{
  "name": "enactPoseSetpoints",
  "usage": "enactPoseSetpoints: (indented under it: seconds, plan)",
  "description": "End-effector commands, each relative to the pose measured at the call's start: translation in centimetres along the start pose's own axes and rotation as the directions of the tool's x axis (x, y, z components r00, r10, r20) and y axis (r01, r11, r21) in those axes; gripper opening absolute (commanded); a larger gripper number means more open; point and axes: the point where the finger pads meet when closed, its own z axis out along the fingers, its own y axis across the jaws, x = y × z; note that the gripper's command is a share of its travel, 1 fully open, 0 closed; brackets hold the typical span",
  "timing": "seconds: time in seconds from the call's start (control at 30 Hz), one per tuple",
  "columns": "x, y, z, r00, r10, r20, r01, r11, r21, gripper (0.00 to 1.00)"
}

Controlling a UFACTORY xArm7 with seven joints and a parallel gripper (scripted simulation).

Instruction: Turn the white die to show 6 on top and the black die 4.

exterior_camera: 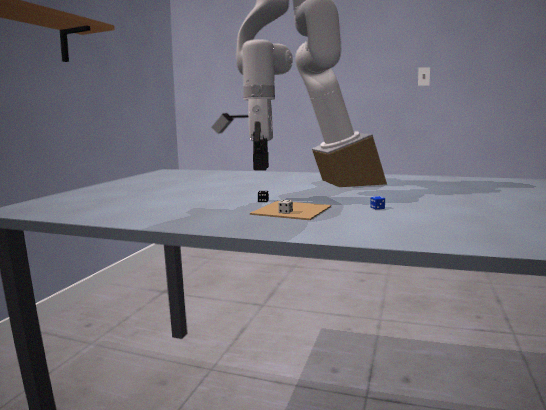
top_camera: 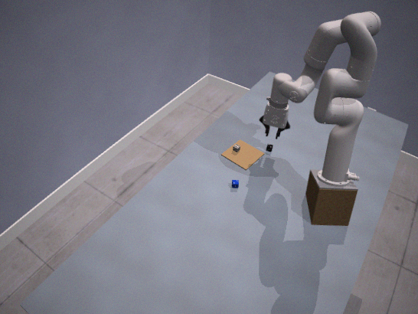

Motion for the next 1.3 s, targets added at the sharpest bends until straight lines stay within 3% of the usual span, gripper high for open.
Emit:
enactPoseSetpoints:
  seconds: [0.0, 0.53, 1.27]
  plan:
    - [0.1, -0.1, -0.1, 1.0, 0.0, -0.002, 0.0, 1.0, 0.002, 0.42]
    - [0.1, -0.1, 0.4, 1.0, 0.0, -0.001, 0.0, 1.0, 0.002, 0.42]
    - [0.1, -0.1, 3.2, 1.0, 0.0, -0.001, 0.0, 1.0, 0.002, 0.42]
